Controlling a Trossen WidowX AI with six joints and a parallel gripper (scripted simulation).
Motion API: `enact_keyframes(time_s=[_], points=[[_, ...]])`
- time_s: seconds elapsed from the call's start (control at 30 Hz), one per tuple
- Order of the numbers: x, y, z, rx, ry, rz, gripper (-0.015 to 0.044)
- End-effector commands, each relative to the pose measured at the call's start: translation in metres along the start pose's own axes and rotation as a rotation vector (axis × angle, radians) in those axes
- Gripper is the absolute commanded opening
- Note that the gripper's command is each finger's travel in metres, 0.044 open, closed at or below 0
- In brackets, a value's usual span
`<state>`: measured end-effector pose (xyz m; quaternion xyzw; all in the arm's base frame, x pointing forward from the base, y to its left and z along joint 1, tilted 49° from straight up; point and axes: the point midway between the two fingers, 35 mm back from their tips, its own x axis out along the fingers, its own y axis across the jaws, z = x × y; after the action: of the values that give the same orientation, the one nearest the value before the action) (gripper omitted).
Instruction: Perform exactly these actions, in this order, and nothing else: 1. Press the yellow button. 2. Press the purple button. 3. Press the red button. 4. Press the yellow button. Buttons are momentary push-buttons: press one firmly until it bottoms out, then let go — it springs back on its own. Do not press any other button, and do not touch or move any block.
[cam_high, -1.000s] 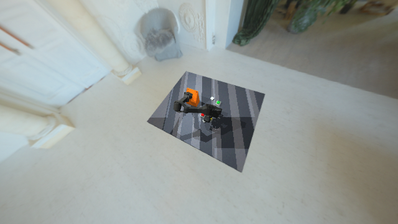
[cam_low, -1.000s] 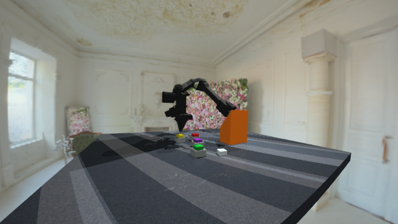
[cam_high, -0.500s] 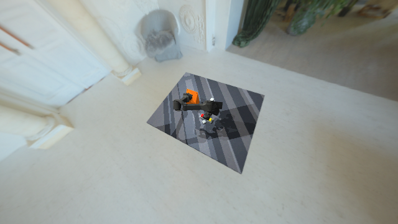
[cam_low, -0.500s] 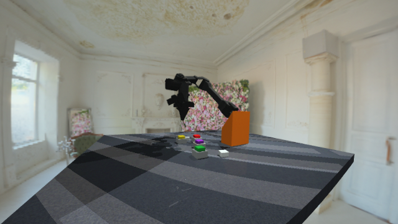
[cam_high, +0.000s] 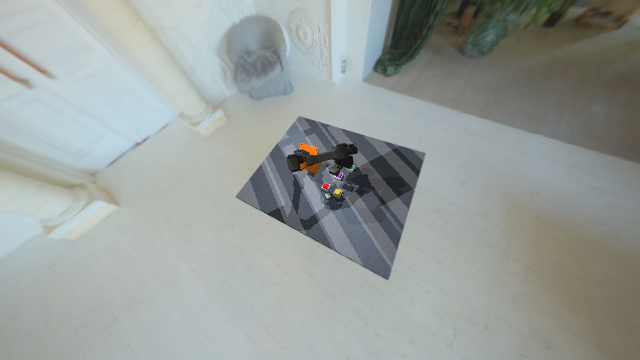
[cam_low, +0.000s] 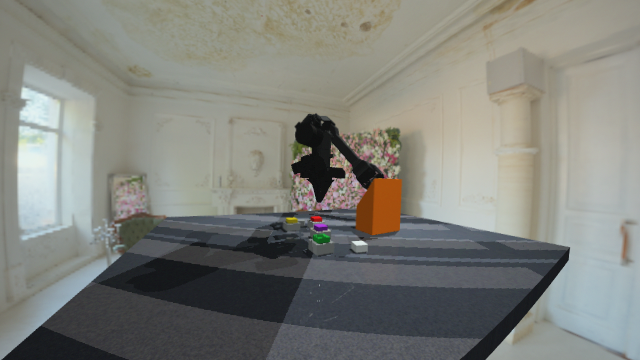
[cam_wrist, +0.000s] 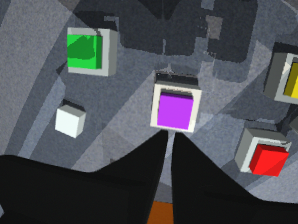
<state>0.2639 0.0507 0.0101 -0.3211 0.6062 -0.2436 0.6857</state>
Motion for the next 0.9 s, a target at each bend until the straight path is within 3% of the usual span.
enact_keyframes(time_s=[0.0,0.87], points=[[0.043,-0.004,-0.009,-0.013,0.028,-0.022,0.0020],[0.077,-0.005,-0.010,-0.013,0.028,-0.024,0.0020]])
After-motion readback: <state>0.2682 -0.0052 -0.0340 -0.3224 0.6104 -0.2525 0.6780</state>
